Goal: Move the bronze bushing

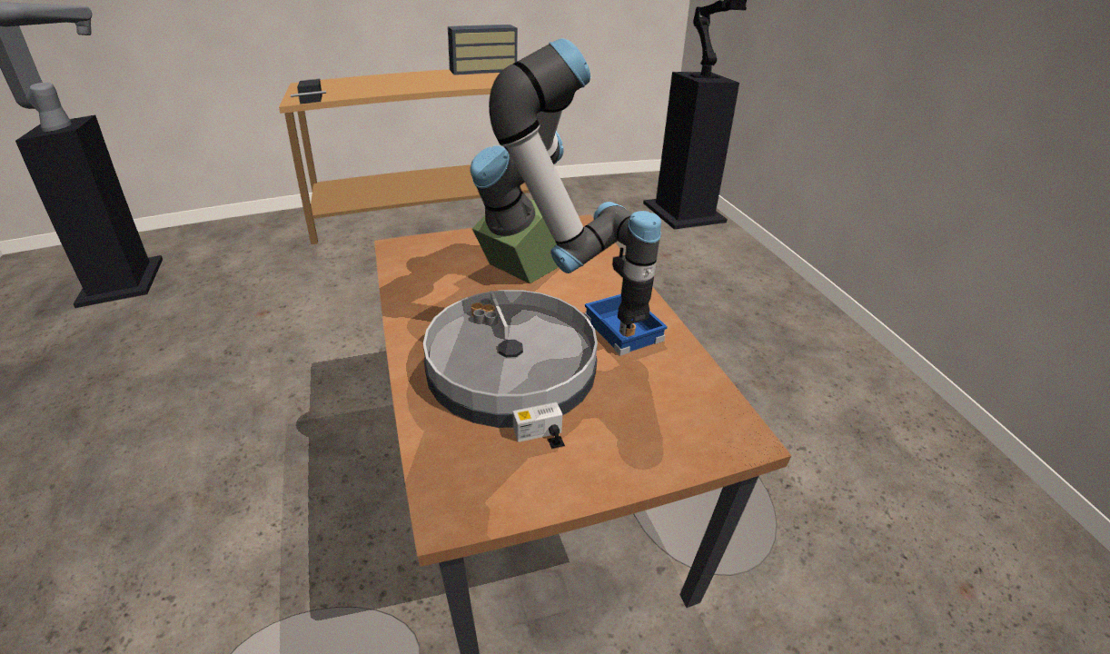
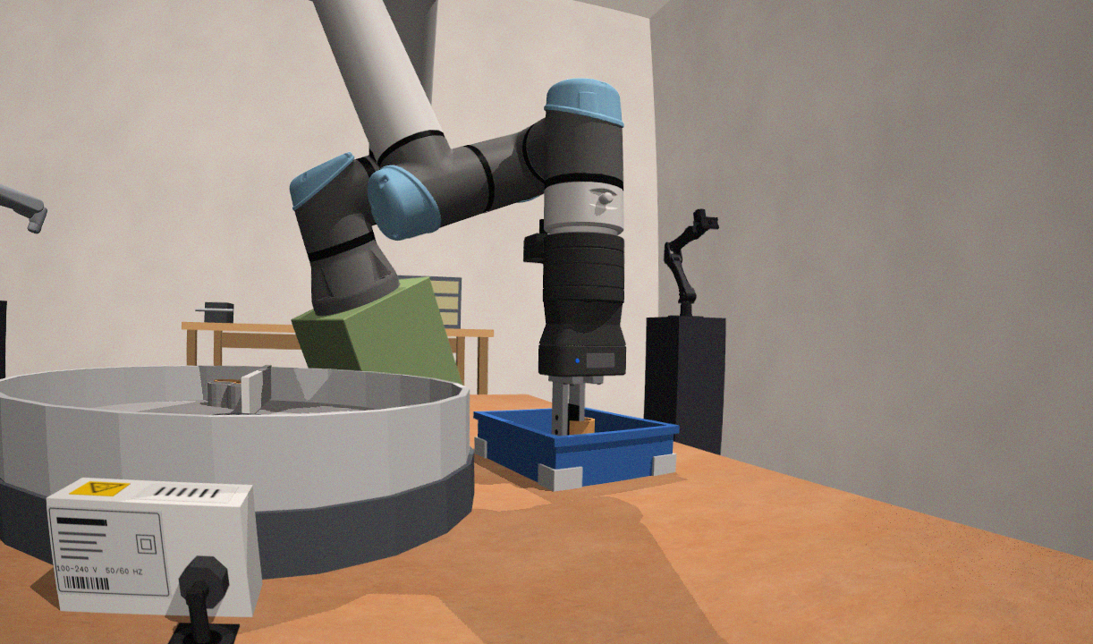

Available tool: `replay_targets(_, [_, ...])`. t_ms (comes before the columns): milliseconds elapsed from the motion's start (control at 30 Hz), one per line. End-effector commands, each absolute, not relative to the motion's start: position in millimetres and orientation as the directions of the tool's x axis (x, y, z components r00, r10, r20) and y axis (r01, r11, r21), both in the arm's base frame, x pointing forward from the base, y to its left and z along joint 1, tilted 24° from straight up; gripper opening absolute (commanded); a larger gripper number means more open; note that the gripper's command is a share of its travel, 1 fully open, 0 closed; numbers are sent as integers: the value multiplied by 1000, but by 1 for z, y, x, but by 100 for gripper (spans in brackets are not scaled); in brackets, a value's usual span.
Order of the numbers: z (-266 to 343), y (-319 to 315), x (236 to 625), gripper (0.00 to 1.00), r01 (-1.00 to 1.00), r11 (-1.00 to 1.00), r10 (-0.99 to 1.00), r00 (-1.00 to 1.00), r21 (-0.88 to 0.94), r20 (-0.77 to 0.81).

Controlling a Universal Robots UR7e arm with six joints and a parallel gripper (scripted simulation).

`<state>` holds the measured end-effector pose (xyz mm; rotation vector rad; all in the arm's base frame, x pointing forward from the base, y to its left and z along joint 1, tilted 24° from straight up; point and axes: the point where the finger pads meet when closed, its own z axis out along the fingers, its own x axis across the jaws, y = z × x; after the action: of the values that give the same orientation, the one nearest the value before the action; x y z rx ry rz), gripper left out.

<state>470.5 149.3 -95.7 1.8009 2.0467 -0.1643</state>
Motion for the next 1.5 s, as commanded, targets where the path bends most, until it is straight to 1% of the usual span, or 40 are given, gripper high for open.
replay_targets(0, [-97, 148, 472, 0, 971, 158, 924, -82, 178, -374])
replay_targets(1467, [-114, 141, 474, 0, 972, 158, 924, -83, 174, -374])
